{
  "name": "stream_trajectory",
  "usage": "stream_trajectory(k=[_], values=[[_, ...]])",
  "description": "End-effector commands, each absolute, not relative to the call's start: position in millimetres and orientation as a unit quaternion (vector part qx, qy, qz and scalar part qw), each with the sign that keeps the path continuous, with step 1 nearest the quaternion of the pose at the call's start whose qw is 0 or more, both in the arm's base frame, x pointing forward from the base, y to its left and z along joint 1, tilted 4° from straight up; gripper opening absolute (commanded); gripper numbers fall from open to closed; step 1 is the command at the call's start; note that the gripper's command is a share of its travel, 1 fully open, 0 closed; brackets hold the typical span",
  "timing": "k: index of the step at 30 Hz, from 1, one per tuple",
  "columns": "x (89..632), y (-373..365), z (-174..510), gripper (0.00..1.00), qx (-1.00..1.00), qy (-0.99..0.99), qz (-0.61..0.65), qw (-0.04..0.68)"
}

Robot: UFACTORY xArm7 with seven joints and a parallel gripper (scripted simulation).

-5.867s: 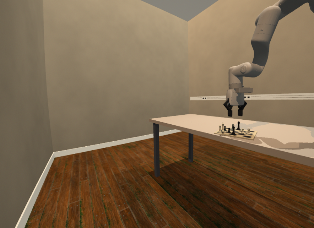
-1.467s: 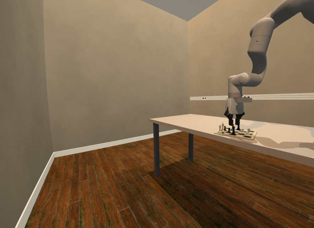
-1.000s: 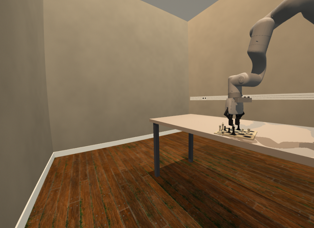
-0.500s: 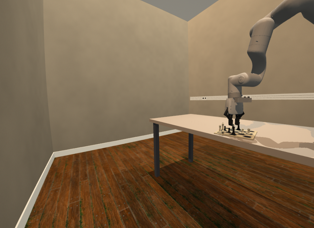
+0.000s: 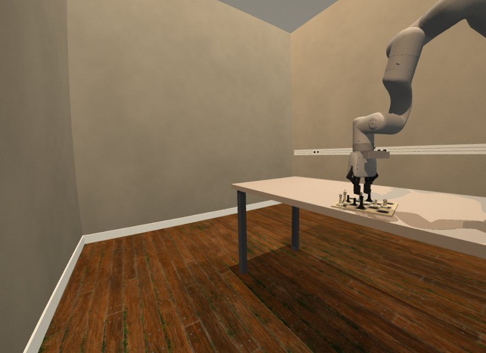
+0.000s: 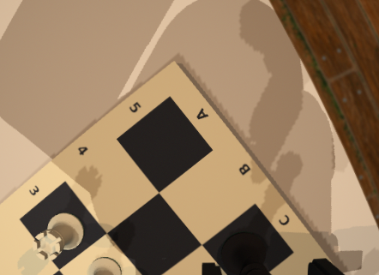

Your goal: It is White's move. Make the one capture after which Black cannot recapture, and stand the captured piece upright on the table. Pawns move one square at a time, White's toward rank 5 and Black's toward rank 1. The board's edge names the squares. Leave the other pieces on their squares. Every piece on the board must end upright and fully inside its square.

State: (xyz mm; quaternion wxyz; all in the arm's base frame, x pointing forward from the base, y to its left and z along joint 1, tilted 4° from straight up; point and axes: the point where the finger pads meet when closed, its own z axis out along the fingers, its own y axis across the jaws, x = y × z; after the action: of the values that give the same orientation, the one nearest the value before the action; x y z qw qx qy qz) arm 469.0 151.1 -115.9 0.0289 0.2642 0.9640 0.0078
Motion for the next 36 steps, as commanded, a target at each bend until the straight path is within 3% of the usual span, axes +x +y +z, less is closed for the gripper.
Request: stream_trajectory(k=[1,36], values=[[470.6,151.6,-114.5,0.43,0.264,0.964,0.009,0.031],[473.0,151.6,-152.0,0.43,0.264,0.964,0.009,0.031]])
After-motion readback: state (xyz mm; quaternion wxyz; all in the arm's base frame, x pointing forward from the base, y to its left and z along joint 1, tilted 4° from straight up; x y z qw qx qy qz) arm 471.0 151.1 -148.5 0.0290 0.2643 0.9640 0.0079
